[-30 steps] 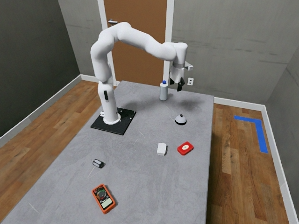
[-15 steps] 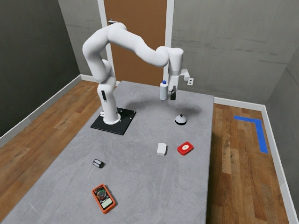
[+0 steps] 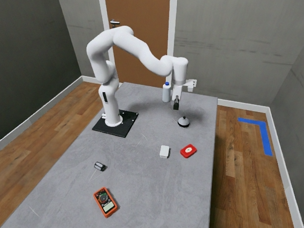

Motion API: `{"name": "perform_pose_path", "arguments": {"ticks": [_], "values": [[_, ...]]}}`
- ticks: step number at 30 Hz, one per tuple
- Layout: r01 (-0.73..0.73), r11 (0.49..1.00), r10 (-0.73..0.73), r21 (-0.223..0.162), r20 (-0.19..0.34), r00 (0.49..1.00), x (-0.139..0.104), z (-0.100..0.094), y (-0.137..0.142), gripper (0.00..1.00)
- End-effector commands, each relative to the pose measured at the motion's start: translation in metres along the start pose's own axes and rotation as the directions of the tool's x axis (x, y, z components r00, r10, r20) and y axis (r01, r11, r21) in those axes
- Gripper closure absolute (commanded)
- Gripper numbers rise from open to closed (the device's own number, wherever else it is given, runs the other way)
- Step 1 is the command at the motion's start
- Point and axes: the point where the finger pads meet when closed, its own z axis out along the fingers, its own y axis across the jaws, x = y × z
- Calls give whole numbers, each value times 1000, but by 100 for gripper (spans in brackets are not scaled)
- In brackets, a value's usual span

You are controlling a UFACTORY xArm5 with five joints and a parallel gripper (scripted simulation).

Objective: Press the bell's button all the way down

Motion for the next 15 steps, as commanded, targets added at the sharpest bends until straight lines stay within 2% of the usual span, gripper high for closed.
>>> {"name": "perform_pose_path", "arguments": {"ticks": [1, 4, 6, 8, 11, 15], "values": [[45, 999, -45, 0, -6, 999, 29, 22, -21, 0], [73, 997, -73, 0, -5, 997, 41, 37, -35, 0], [73, 997, -73, 0, -5, 997, 41, 37, -35, 0], [106, 994, -106, -1, -4, 994, 53, 55, -52, 0], [126, 992, -126, -1, -3, 992, 60, 67, -63, 0], [132, 991, -132, -1, -3, 991, 62, 71, -66, 0]]}}
